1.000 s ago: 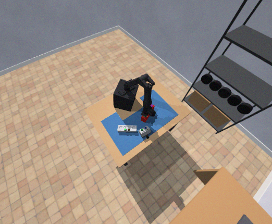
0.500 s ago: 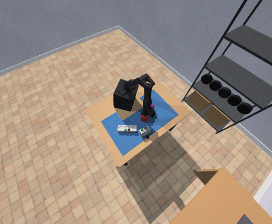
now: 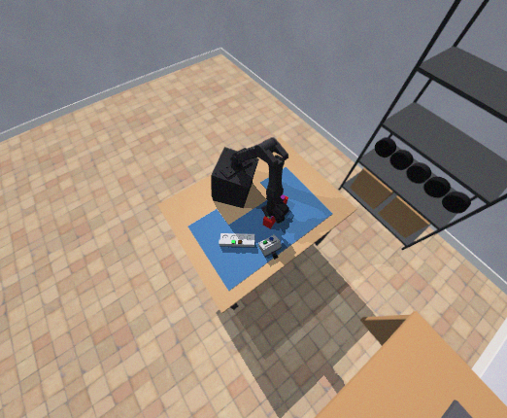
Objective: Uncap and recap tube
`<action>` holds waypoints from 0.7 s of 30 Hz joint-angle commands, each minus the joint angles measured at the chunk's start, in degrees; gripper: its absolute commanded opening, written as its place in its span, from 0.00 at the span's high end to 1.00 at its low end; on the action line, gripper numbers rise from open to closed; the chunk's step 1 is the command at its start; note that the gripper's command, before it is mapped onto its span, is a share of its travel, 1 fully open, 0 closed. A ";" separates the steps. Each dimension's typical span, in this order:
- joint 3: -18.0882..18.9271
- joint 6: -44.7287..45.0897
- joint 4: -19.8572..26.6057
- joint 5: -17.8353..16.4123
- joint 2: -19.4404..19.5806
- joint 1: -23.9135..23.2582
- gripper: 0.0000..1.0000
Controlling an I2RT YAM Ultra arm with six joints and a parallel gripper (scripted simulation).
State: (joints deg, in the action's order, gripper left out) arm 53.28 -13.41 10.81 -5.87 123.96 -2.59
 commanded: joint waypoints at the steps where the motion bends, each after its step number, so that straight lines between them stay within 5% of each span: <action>1: 0.20 -8.96 -0.24 0.10 -0.16 0.01 1.00; 9: 0.20 -8.97 -0.25 0.10 -0.16 0.02 1.00; 10: 0.20 -8.97 -0.25 0.10 -0.16 0.02 0.51; 21: 0.18 -6.68 -0.16 0.10 -0.26 0.02 0.51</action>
State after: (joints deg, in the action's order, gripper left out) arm 53.25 -21.98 10.66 -5.87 124.14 -2.57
